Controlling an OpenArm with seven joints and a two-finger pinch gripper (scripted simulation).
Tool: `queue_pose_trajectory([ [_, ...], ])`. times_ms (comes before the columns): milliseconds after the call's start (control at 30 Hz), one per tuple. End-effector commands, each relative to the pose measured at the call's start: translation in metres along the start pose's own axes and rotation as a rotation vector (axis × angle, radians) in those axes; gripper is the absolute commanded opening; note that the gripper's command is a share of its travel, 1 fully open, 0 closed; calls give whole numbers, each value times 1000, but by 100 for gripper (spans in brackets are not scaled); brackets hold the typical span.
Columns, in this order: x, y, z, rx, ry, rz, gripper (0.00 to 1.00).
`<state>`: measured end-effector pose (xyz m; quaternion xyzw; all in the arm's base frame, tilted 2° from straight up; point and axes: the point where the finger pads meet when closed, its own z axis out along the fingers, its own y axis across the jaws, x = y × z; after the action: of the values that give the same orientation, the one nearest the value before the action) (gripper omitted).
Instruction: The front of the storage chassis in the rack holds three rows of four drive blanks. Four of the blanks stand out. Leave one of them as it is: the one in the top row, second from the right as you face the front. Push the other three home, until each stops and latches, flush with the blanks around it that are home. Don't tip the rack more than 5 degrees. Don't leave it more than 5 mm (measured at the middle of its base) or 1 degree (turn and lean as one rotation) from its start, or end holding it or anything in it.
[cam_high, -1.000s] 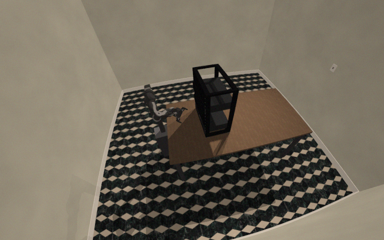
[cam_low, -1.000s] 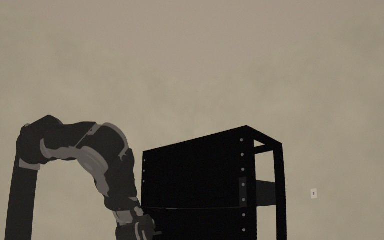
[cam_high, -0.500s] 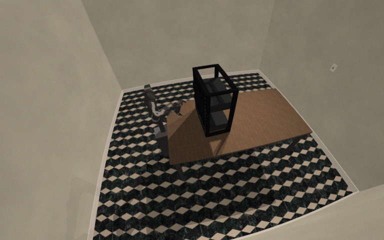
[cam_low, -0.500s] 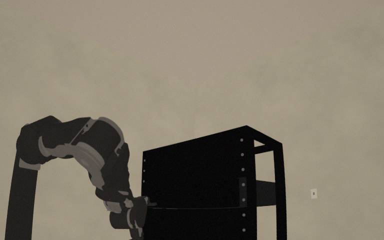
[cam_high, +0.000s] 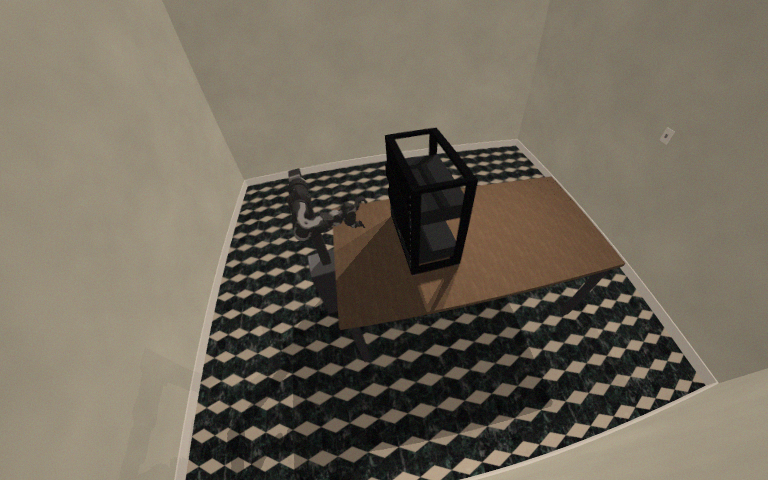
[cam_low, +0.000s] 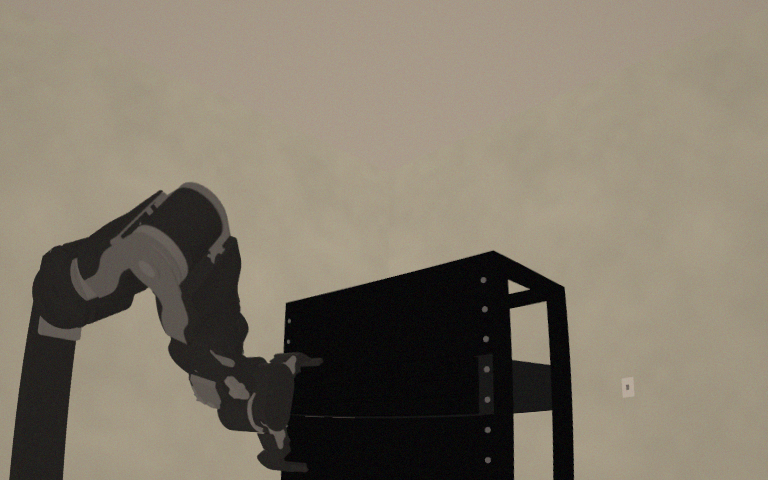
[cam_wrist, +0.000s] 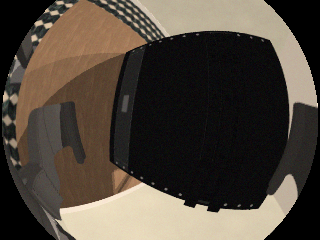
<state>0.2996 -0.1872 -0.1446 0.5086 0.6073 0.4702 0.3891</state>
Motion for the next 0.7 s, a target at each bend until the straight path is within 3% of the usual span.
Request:
queue_pose_trajectory([
  [0, -5, 9, -4, -55, -26, 27, 100],
  [333, -33, 28, -34, -167, -160, 56, 100],
  [400, -33, 28, -34, -167, -160, 56, 100],
  [667, -47, 34, -50, -209, -228, 58, 100],
])
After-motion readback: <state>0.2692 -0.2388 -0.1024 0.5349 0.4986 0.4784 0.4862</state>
